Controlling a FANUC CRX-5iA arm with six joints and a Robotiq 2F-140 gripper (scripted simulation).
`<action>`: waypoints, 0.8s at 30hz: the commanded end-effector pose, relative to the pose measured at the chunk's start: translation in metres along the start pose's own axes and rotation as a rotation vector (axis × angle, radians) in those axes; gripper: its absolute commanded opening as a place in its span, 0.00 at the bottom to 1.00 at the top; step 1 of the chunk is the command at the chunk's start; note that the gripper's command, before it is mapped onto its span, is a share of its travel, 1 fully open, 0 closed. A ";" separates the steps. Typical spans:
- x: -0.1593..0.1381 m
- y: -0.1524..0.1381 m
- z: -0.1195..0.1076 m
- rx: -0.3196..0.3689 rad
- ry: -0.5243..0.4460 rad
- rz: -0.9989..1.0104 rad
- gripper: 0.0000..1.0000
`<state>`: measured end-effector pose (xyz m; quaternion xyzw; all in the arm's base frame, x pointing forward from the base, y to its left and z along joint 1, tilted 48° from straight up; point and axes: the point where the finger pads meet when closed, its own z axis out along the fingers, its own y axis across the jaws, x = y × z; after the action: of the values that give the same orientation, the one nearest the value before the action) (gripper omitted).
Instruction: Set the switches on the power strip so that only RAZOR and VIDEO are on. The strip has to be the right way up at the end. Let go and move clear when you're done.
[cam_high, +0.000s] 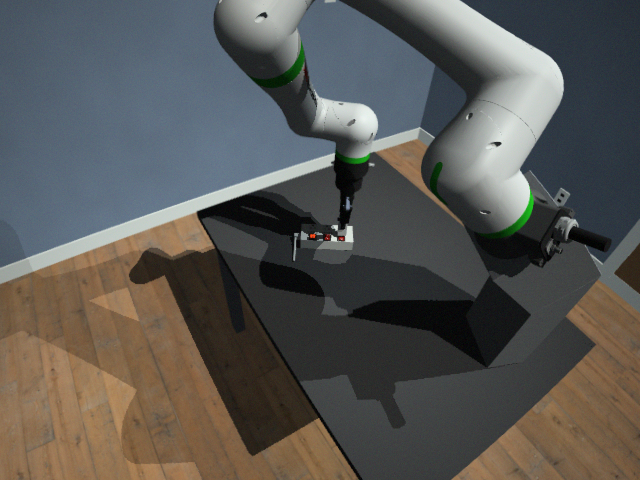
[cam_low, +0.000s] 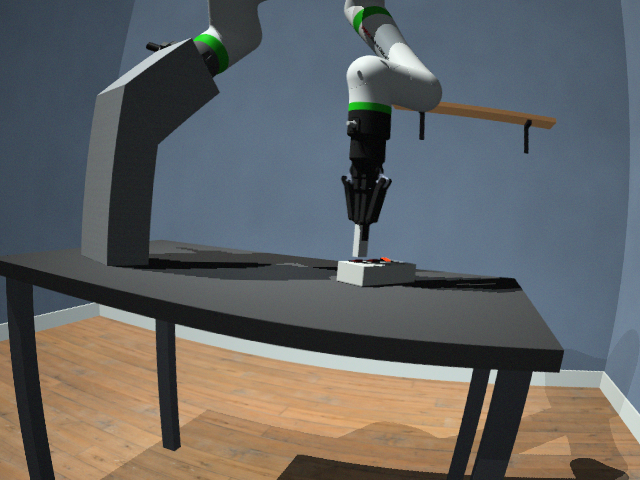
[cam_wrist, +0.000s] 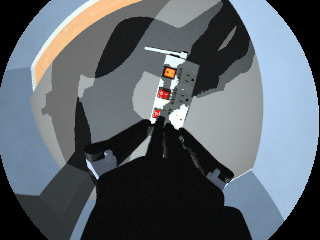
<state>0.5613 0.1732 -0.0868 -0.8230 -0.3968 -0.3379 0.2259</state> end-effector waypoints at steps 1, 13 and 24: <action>0.000 0.000 0.000 0.000 0.000 0.000 0.00; 0.000 0.000 0.000 0.000 0.000 0.000 0.00; 0.000 0.000 0.002 0.000 0.000 0.000 0.00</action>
<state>0.5618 0.1741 -0.0878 -0.8230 -0.3968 -0.3379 0.2259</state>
